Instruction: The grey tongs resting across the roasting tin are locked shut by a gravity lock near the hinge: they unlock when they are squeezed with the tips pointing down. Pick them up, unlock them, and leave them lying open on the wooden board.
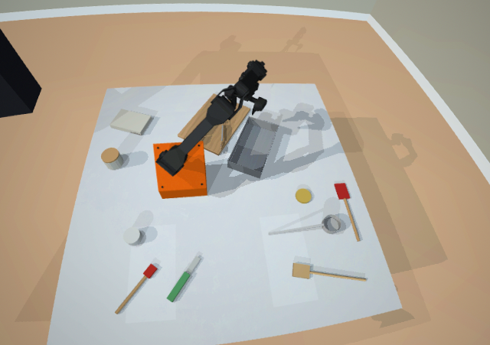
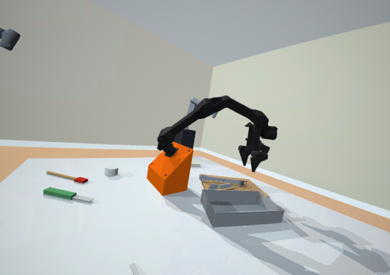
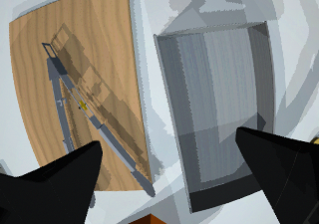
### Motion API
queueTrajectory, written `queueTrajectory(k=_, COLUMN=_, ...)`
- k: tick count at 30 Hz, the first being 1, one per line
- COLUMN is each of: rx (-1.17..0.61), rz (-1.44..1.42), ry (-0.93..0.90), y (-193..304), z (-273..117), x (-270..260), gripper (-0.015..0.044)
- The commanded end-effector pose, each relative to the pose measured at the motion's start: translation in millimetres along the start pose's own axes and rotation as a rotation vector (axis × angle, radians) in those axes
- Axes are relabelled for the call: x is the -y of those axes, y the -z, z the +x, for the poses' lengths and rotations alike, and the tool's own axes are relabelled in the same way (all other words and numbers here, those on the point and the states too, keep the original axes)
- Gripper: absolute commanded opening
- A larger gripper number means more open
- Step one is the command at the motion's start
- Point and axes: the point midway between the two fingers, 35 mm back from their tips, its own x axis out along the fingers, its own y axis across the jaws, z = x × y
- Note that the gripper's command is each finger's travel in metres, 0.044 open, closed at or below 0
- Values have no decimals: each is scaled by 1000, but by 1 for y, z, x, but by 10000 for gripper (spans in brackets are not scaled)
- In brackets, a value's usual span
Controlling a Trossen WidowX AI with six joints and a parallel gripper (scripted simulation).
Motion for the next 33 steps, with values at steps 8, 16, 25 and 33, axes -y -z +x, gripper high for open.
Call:
queueTrajectory(k=8, rx=-5, rz=-6, ry=-1, y=5, z=-47, x=-3, gripper=440)
queueTrajectory(k=16, rx=-5, rz=-6, ry=-1, y=5, z=-50, x=-3, gripper=440)
queueTrajectory(k=25, rx=-5, rz=-6, ry=-1, y=5, z=-50, x=-3, gripper=440)
queueTrajectory(k=33, rx=-5, rz=-6, ry=-1, y=5, z=-50, x=-3, gripper=440)
